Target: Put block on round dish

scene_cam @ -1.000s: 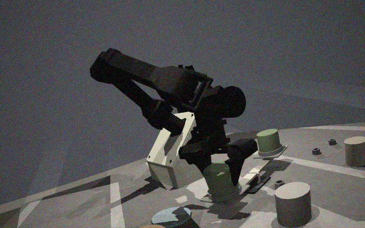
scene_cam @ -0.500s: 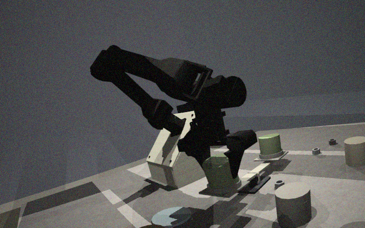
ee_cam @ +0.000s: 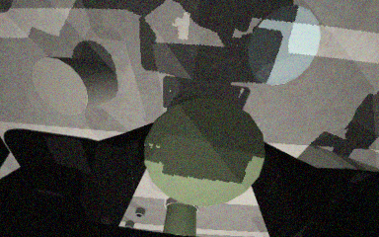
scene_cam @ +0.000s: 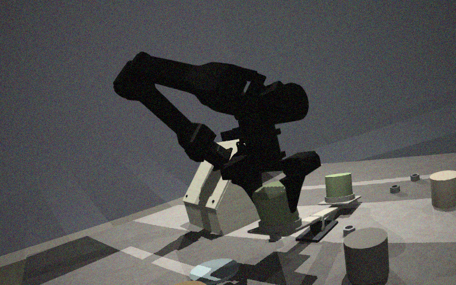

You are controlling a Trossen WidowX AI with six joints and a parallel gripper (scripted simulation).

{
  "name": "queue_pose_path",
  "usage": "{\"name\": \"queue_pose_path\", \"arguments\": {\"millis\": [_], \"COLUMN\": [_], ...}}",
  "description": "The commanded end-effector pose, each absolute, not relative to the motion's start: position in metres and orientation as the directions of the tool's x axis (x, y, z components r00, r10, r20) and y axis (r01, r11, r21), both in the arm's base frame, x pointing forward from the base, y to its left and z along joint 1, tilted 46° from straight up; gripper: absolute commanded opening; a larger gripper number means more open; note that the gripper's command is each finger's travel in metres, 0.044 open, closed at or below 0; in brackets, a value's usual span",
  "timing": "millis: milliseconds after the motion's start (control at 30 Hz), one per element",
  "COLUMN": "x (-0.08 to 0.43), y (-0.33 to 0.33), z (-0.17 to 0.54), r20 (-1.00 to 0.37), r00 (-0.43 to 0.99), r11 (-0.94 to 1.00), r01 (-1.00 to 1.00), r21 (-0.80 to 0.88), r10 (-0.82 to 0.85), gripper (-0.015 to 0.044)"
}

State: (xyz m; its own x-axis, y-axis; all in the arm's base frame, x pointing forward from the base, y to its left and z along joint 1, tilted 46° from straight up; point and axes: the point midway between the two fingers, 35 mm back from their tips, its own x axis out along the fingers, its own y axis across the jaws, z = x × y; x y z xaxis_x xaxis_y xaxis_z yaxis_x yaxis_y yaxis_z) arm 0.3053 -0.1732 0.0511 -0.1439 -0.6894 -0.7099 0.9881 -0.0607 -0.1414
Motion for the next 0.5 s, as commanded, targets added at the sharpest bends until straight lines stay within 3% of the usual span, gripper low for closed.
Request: {"name": "queue_pose_path", "arguments": {"millis": [0, 467], "x": [0.311, 0.313], "y": [-0.170, -0.157], "z": [0.059, 0.072], "r20": [-0.707, -0.707], "r00": [-0.129, -0.130], "r11": [-0.061, -0.062], "r01": [0.991, 0.991], "r21": [-0.121, -0.121], "r10": [-0.695, -0.695], "gripper": [0.0000, 0.0000]}}
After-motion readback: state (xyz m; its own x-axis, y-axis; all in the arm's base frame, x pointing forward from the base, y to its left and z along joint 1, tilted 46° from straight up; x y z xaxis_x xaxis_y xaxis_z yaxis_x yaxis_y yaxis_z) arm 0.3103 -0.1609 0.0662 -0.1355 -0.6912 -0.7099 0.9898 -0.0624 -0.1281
